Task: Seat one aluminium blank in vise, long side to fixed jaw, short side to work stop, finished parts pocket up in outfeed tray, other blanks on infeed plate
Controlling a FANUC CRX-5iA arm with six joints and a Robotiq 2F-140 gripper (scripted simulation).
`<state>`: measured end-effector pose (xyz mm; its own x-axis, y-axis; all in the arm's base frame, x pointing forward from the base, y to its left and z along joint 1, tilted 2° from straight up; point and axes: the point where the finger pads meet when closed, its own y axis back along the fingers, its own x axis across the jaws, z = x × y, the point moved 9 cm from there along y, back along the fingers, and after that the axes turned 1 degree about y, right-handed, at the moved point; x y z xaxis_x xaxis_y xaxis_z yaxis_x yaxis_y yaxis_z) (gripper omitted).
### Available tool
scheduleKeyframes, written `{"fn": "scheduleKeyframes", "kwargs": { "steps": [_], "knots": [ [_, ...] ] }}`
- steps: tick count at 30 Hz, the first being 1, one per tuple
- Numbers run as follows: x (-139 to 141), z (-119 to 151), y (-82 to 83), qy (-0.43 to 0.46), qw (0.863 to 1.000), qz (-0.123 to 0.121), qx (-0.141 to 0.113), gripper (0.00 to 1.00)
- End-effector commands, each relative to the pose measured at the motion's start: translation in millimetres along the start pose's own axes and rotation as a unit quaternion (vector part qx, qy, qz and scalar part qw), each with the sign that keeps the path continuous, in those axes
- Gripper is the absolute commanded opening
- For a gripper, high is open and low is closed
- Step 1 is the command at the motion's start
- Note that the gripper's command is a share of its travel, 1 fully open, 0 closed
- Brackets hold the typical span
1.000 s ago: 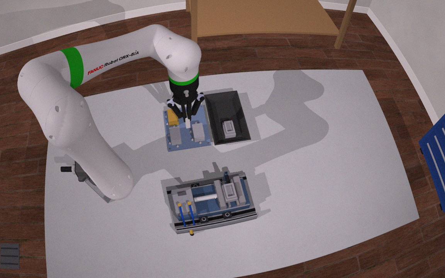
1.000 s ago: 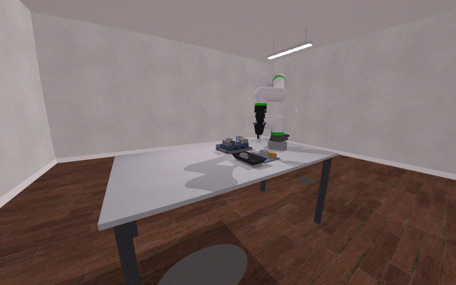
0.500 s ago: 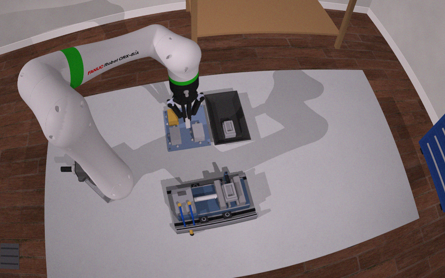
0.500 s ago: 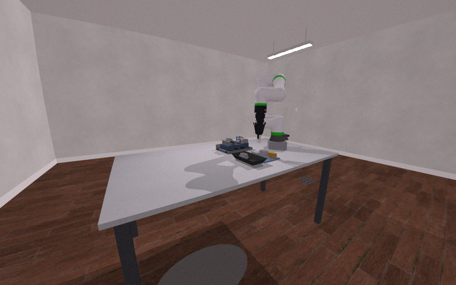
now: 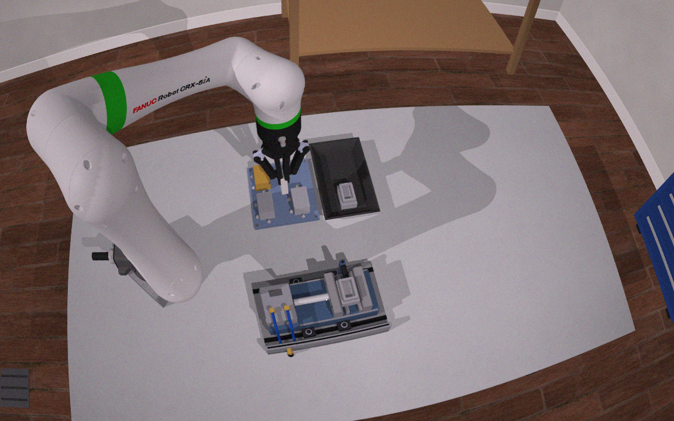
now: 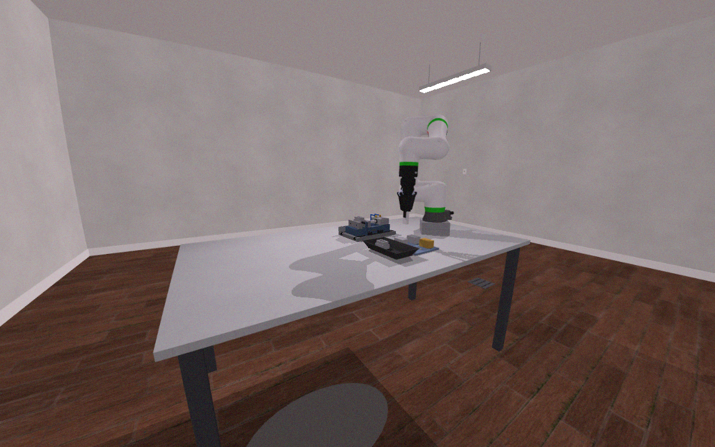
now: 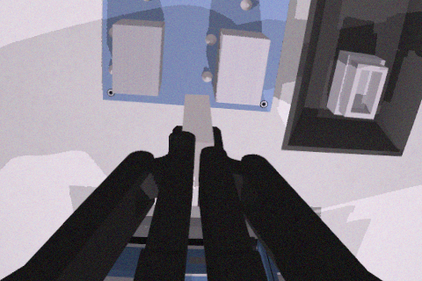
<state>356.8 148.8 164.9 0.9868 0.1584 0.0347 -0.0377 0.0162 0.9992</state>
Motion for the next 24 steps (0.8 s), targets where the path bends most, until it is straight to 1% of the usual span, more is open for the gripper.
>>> {"fn": "scheduleKeyframes", "kwargs": {
  "steps": [1,8,15,24],
  "knots": [
    [0,0,0.2,0.000,1.000,0.000,0.000,0.00],
    [0,0,0.9,0.000,1.000,0.000,0.000,0.00],
    [0,0,5.3,0.000,1.000,0.000,0.000,0.00],
    [0,0,24.3,0.000,1.000,0.000,0.000,0.00]
  ]
}}
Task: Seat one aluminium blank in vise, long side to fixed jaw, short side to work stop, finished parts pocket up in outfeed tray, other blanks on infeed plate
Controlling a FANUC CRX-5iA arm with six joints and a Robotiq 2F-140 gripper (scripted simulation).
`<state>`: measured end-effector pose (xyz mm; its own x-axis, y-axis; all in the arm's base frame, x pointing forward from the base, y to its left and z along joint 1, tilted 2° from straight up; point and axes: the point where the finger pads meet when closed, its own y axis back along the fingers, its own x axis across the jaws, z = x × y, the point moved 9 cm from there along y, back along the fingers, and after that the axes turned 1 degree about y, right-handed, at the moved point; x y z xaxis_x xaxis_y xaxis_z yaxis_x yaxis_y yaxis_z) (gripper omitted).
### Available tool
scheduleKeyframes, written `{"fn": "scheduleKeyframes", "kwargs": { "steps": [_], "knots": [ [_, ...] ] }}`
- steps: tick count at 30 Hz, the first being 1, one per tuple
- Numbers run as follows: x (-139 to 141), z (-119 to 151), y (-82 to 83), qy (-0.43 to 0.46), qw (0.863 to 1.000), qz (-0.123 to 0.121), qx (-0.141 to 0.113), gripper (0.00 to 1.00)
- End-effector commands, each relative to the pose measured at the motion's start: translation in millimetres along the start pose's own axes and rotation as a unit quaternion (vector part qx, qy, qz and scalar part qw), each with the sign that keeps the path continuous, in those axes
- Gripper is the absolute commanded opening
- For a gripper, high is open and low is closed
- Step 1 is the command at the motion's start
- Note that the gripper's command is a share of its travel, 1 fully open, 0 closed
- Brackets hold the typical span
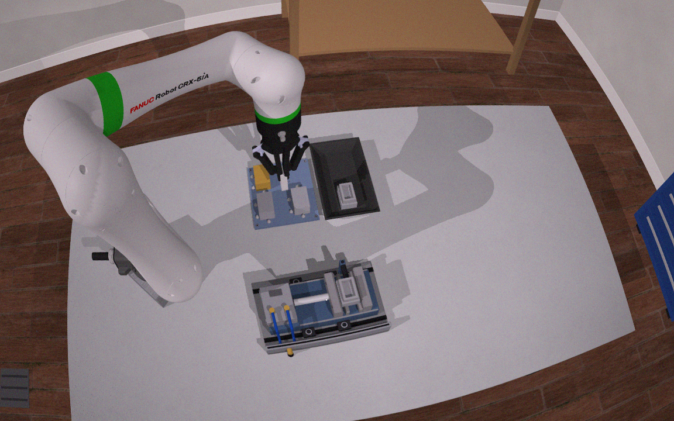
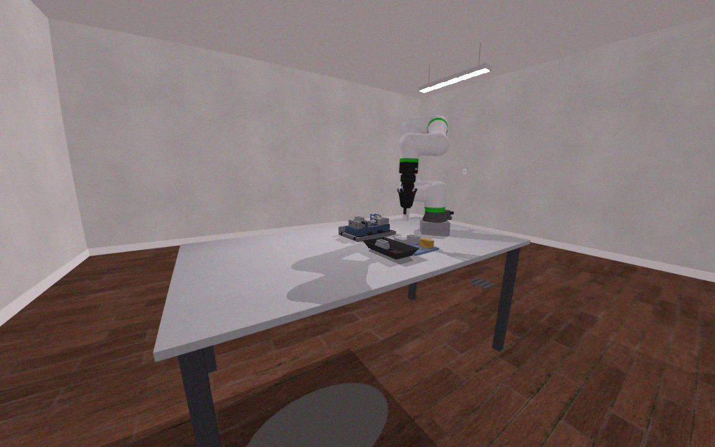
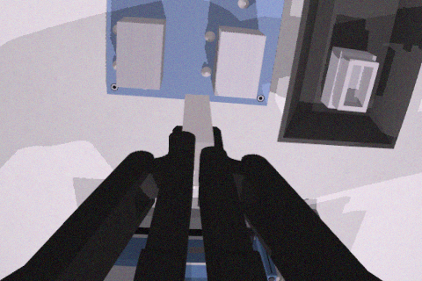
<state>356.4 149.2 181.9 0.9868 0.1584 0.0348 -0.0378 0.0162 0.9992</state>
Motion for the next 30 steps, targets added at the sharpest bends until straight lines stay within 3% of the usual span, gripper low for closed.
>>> {"fn": "scheduleKeyframes", "kwargs": {
  "steps": [1,18,30],
  "knots": [
    [0,0,10.0,0.000,1.000,0.000,0.000,0.00],
    [1,0,46.7,0.000,1.000,0.000,0.000,0.00],
    [1,0,52.1,0.000,1.000,0.000,0.000,0.00]
  ]
}}
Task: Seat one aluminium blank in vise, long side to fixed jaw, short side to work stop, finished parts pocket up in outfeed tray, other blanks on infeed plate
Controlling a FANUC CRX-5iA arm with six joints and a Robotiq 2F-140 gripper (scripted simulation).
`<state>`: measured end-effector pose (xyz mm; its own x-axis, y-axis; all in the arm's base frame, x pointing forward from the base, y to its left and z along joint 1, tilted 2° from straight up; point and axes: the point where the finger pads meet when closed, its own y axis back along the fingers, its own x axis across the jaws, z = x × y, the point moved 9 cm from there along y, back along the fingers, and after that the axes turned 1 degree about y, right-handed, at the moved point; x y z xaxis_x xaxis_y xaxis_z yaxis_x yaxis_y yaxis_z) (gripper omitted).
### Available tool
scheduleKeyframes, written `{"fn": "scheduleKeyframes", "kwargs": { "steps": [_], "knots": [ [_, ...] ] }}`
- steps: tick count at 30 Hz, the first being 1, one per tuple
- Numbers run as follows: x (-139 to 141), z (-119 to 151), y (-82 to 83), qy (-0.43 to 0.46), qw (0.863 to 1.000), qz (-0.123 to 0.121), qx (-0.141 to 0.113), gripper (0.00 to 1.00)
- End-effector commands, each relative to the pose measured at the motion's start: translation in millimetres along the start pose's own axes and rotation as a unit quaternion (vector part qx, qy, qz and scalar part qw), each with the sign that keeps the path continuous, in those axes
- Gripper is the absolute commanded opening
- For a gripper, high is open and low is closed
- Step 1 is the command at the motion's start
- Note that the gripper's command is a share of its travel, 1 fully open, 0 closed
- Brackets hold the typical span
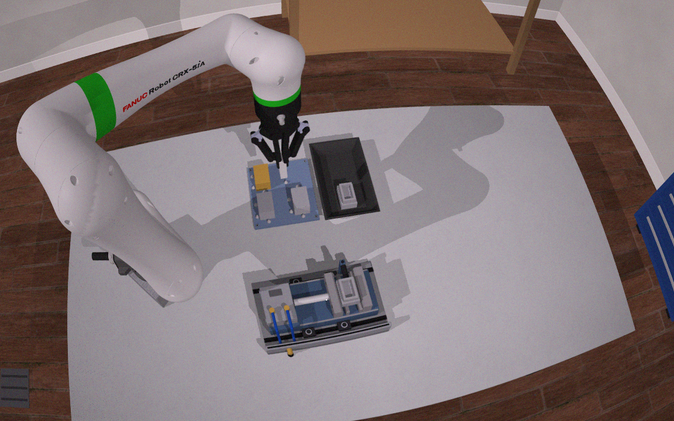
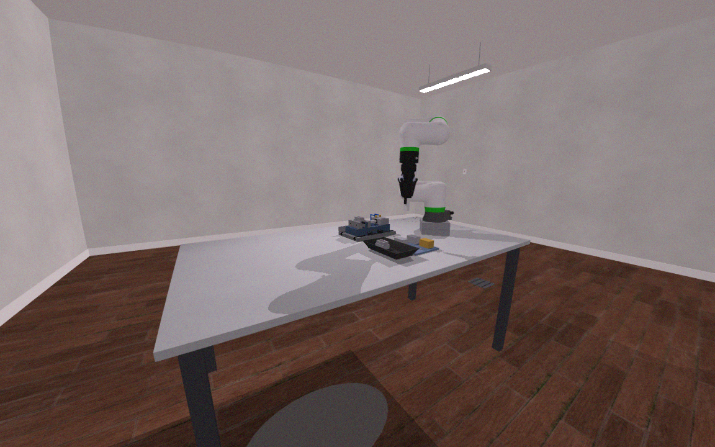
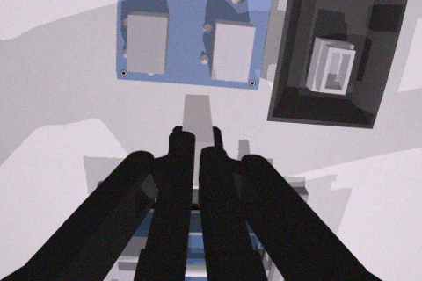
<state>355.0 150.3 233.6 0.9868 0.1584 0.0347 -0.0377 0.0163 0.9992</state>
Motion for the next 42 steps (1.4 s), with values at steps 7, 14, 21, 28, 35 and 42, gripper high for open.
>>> {"fn": "scheduleKeyframes", "kwargs": {
  "steps": [7,14,21,28,35,42],
  "knots": [
    [60,-4,7.7,0.000,1.000,-0.002,-0.001,0.00],
    [113,-1,6.2,-0.001,1.000,-0.004,-0.001,0.00],
    [164,8,-1.9,-0.001,1.000,-0.006,-0.002,0.00],
    [165,8,-2.4,-0.001,1.000,-0.006,-0.002,0.00],
    [165,8,-4.6,-0.001,1.000,-0.006,-0.002,0.00],
    [165,8,-11.4,-0.001,1.000,-0.006,-0.002,0.00]
  ]
}}
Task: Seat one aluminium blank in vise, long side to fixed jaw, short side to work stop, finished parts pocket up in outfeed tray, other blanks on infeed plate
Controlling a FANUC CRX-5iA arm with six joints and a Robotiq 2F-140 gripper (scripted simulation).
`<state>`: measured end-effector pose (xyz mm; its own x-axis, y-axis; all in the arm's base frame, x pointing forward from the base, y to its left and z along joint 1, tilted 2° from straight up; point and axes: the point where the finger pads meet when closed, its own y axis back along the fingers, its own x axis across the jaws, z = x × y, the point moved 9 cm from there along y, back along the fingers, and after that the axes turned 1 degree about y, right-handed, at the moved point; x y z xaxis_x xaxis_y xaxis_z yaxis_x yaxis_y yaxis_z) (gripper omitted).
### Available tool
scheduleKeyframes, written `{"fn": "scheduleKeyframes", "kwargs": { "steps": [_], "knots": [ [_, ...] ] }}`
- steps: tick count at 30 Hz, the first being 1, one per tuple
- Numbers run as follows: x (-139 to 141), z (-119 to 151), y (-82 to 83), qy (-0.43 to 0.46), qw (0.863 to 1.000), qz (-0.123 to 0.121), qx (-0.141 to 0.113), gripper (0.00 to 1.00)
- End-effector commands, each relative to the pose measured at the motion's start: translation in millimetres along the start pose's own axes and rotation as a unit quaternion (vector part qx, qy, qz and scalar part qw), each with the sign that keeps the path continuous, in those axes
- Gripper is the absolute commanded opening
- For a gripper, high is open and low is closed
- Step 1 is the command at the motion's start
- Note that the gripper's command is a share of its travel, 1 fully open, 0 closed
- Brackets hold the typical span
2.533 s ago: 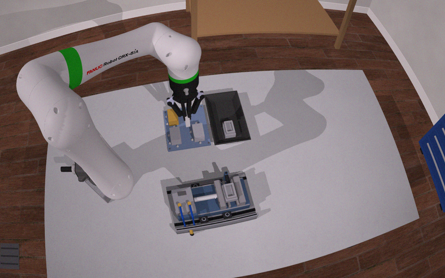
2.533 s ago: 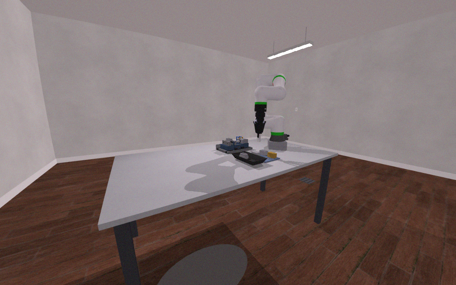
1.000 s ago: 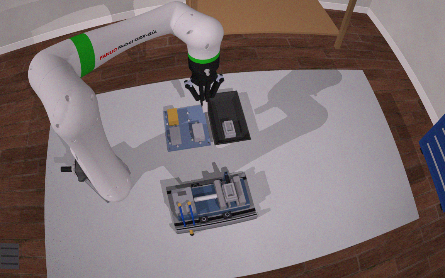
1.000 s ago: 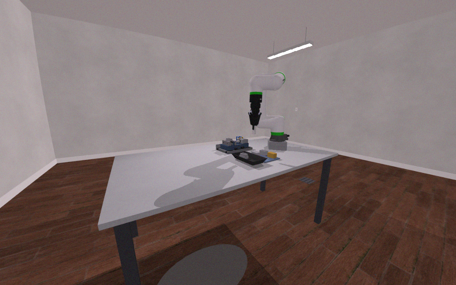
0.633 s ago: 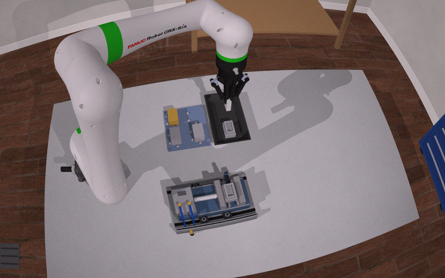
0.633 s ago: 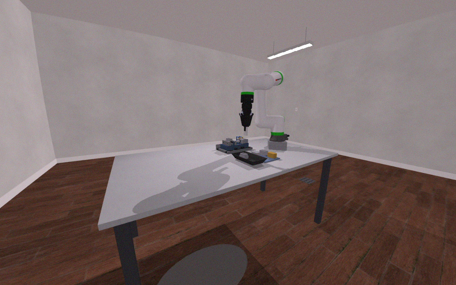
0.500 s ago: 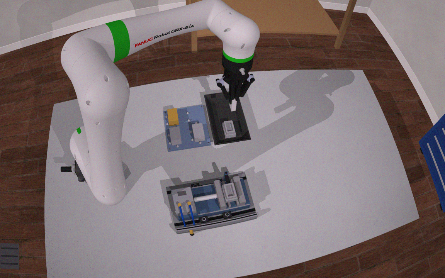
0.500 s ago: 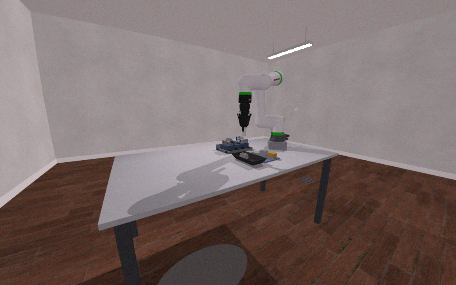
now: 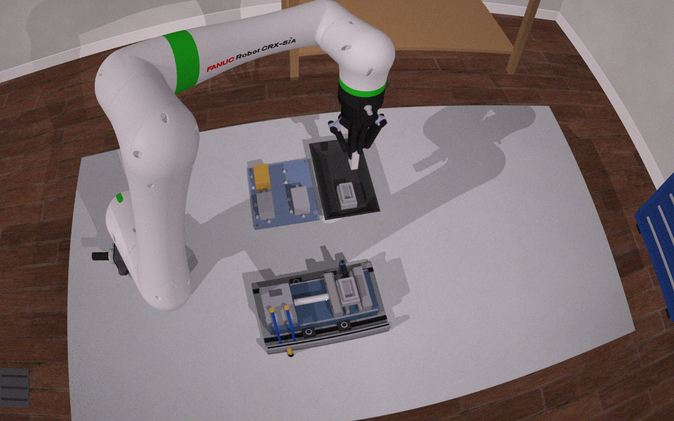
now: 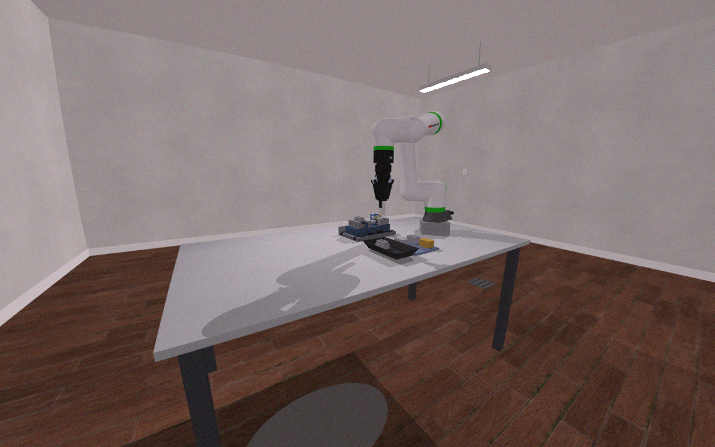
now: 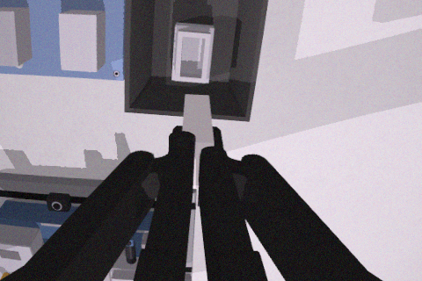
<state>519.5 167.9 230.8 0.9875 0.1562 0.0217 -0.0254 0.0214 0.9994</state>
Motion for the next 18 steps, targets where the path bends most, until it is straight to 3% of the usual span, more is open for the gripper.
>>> {"fn": "scheduleKeyframes", "kwargs": {
  "steps": [1,18],
  "knots": [
    [0,0,-4.1,0.000,1.000,0.000,0.000,0.00],
    [1,0,-31.7,0.000,1.000,0.000,0.000,0.00]
  ]
}}
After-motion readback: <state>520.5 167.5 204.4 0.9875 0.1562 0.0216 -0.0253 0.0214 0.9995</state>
